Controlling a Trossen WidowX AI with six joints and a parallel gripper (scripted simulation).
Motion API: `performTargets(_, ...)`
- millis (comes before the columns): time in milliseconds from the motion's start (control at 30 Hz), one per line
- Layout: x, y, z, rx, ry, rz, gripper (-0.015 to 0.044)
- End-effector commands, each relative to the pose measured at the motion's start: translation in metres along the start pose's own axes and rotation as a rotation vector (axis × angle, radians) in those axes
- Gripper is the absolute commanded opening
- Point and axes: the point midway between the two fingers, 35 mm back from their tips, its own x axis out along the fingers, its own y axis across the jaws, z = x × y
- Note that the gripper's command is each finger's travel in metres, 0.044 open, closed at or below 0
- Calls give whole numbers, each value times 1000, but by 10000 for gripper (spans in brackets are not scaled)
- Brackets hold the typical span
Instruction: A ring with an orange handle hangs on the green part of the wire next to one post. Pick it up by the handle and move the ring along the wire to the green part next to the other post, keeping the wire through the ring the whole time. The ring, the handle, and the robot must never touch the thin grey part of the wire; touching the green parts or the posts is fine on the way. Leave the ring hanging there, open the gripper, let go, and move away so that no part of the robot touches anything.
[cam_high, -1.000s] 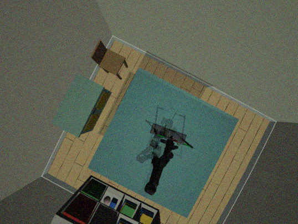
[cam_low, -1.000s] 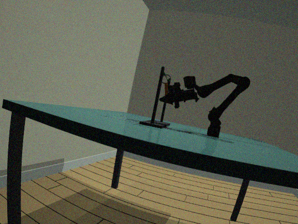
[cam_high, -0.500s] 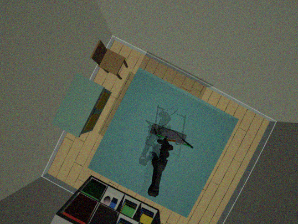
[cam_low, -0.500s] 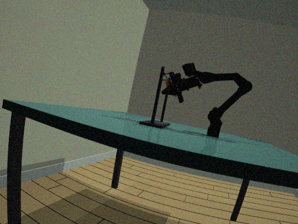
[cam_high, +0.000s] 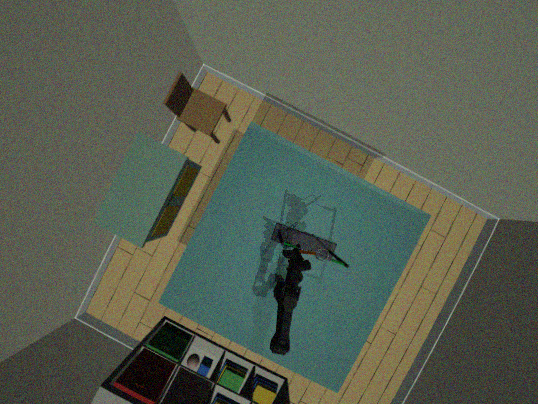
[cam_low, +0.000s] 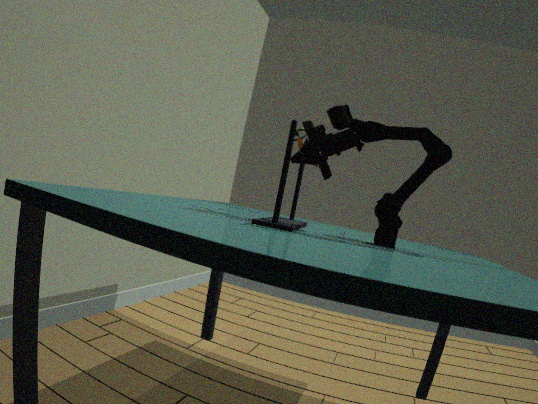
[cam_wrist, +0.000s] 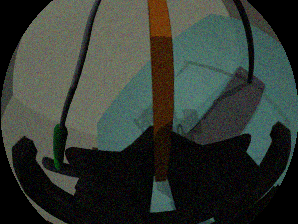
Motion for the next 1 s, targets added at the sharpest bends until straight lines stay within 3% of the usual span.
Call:
performTargets(0, 1, -3, 0, -54, 0, -9, -150)
performTargets(967, 3, -77, 42, -934, -30, -11, -150)
